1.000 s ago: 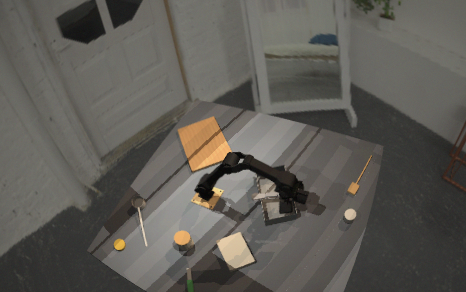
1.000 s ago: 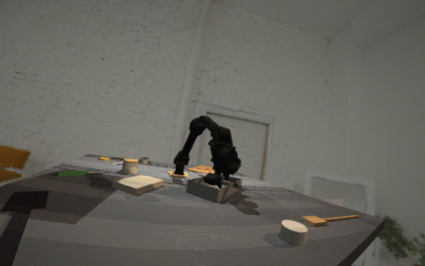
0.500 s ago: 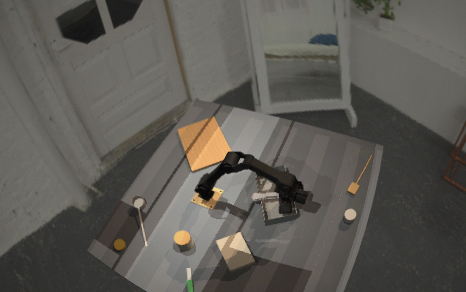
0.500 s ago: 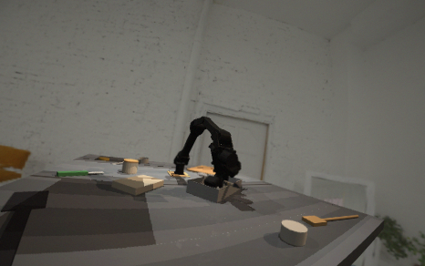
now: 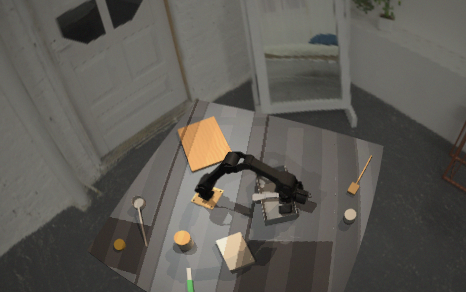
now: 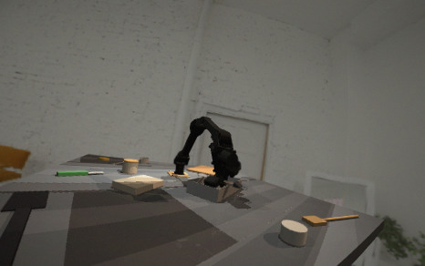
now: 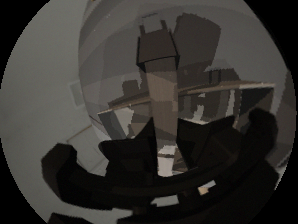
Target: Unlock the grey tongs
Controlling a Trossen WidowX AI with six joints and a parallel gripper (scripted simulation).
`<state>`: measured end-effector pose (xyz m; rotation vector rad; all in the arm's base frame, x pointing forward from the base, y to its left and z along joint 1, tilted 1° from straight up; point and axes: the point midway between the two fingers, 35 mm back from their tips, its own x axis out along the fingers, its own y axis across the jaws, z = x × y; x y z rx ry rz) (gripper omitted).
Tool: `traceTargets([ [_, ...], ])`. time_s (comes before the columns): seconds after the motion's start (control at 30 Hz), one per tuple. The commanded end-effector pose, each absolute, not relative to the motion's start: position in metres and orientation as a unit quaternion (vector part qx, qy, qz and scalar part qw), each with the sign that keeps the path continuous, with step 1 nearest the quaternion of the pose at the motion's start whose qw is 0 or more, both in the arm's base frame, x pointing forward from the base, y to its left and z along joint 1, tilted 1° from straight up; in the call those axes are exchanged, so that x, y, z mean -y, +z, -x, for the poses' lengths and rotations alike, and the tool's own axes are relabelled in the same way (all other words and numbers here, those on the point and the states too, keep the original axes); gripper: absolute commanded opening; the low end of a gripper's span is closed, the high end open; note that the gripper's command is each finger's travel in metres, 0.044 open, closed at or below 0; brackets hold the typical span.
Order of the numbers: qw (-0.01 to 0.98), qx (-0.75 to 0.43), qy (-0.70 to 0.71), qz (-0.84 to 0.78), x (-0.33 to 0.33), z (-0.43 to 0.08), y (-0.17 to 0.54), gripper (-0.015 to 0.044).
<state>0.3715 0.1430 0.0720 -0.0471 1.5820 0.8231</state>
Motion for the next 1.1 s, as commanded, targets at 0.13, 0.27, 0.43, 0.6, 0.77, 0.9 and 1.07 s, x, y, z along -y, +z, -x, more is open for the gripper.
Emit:
traceTargets([
  [0.13,0.627,-0.691,0.359,0.018,-0.143,-0.371,0.126,-0.015],
  [0.27,0.627,-0.691,0.359,0.017,-0.143,-0.368,0.148,-0.015],
  [0.43,0.627,-0.691,0.359,0.017,-0.143,-0.368,0.148,-0.015],
  [0.6,0.63,-0.693,0.35,0.028,-0.143,-0.367,0.147,-0.015],
  [0.77,0.645,-0.695,0.309,0.078,-0.141,-0.364,0.143,-0.015],
  [0.9,0.661,-0.69,0.268,0.121,-0.139,-0.362,0.141,-0.015],
  [1.07,0.685,-0.675,0.214,0.171,-0.137,-0.362,0.142,-0.015],
])
